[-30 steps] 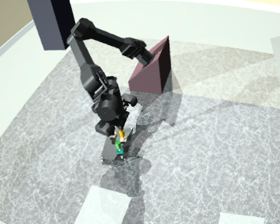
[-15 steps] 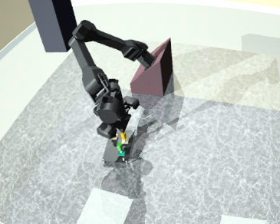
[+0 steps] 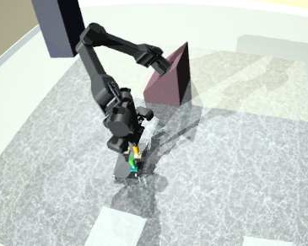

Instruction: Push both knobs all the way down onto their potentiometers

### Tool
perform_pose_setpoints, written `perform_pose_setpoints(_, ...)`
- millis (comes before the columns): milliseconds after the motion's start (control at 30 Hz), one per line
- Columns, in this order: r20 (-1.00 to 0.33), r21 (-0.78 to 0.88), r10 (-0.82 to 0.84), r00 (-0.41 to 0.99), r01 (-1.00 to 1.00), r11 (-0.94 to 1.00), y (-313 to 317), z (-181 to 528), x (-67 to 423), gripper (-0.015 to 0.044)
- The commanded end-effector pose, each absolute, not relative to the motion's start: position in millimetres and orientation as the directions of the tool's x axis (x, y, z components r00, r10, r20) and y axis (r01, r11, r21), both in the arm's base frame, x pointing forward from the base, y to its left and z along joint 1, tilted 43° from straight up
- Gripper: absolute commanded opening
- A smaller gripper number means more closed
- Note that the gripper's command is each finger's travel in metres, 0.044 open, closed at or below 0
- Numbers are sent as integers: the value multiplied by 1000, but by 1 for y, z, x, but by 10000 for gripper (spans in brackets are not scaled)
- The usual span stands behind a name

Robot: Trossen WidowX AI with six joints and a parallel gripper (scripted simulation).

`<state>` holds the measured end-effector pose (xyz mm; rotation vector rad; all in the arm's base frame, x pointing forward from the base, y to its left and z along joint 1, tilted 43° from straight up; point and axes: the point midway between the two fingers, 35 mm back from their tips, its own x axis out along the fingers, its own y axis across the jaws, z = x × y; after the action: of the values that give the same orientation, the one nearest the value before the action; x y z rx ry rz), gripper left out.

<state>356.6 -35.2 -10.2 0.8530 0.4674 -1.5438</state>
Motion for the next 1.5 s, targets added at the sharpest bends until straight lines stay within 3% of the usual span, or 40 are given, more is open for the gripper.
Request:
perform_pose_setpoints(0,-739,176,-674,20,971,-163,-35,-10,356,0)
perform_pose_setpoints(1467,-739,176,-674,20,971,-163,-40,-15,356,0)
